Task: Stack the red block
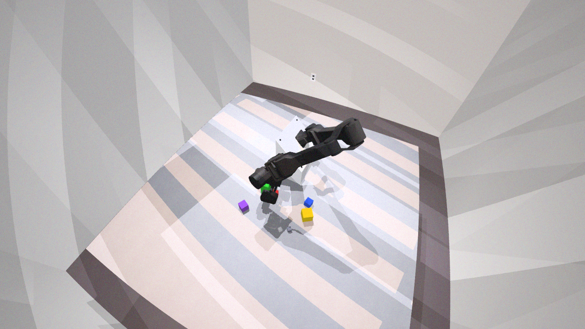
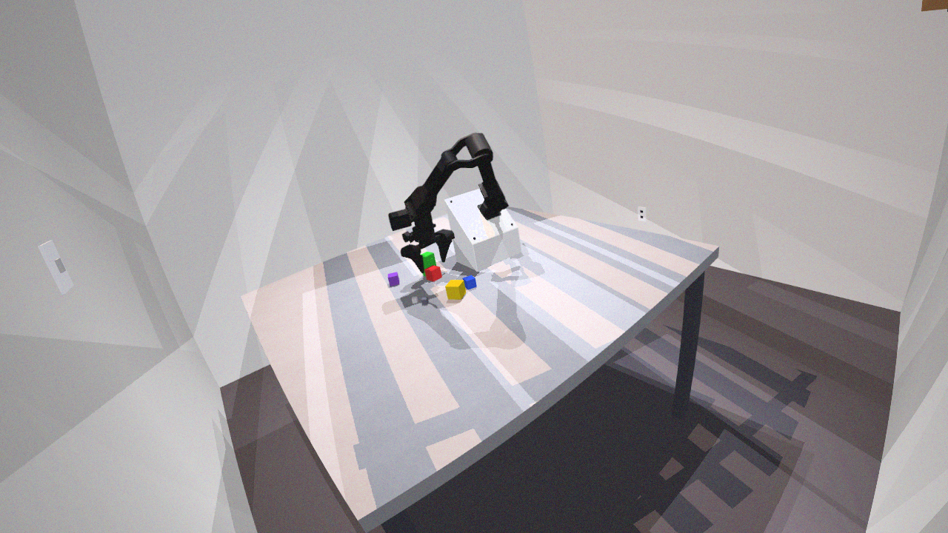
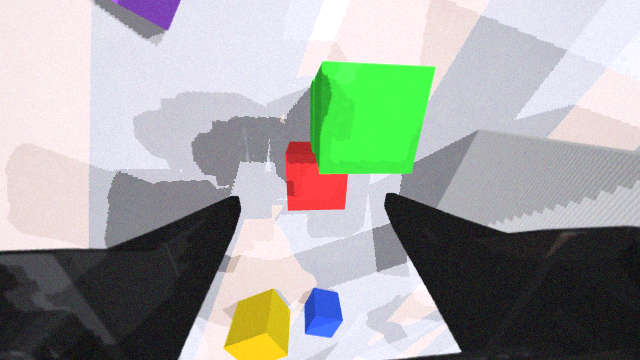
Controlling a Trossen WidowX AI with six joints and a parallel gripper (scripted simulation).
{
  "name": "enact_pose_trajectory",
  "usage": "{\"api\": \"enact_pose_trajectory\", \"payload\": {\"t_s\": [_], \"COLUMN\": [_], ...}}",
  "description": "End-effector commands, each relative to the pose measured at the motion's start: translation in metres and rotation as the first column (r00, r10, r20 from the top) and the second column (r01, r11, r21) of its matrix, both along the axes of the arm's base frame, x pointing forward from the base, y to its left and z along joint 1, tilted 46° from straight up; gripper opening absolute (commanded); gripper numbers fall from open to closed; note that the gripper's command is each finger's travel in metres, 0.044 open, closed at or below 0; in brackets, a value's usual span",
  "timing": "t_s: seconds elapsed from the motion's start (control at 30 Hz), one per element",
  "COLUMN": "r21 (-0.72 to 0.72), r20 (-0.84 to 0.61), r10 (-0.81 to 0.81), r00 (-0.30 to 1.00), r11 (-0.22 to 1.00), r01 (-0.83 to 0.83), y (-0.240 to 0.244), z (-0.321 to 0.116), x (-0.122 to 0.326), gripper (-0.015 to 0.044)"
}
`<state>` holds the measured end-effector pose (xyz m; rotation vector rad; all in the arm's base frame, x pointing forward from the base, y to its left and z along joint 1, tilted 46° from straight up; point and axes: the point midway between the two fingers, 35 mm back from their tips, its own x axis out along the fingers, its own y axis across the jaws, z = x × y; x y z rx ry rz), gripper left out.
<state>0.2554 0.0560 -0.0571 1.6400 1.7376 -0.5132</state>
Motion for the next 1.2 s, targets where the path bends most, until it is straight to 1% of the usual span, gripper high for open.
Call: {"api": "enact_pose_trajectory", "payload": {"t_s": [0.0,0.63,1.1,1.17], "r21": [0.005,0.008,0.009,0.009], "r20": [-0.004,-0.004,-0.004,-0.004], "r10": [-0.004,-0.004,-0.004,-0.004], "r00": [1.000,1.000,1.000,1.000], "r11": [1.000,1.000,1.000,1.000], "r01": [0.004,0.004,0.004,0.004], "y": [0.005,0.027,0.027,0.027], "z": [-0.004,-0.025,-0.025,-0.025], "x": [-0.001,-0.001,-0.001,-0.001], "gripper": [0.0440,0.0440,0.0440,0.0387]}}
